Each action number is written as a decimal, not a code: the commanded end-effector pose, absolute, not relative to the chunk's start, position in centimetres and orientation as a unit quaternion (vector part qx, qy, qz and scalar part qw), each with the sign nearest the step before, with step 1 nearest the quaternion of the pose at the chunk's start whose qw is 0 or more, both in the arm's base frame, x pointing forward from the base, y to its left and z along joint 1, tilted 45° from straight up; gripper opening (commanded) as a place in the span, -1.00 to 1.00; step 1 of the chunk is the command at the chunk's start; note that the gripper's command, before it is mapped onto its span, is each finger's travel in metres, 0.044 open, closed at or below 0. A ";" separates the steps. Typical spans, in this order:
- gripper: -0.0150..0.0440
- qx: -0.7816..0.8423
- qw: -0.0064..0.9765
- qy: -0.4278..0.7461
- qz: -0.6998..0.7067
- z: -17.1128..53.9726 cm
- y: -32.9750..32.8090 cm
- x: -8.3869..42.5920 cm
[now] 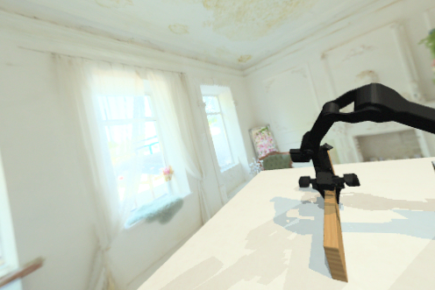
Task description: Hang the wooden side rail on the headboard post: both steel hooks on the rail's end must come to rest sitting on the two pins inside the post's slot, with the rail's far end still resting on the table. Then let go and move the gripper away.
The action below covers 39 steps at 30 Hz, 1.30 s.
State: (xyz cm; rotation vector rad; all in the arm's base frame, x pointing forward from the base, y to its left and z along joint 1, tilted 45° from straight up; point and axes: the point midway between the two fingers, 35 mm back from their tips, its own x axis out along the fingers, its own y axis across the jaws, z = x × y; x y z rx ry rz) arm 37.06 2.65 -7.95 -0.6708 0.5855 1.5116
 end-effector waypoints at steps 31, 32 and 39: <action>-0.49 -0.296 0.639 0.254 0.663 -7.5 2.1 37.1; -0.49 -0.296 0.639 0.254 0.663 -7.5 2.1 37.1; -0.49 -0.296 0.639 0.254 0.663 -7.4 2.0 37.1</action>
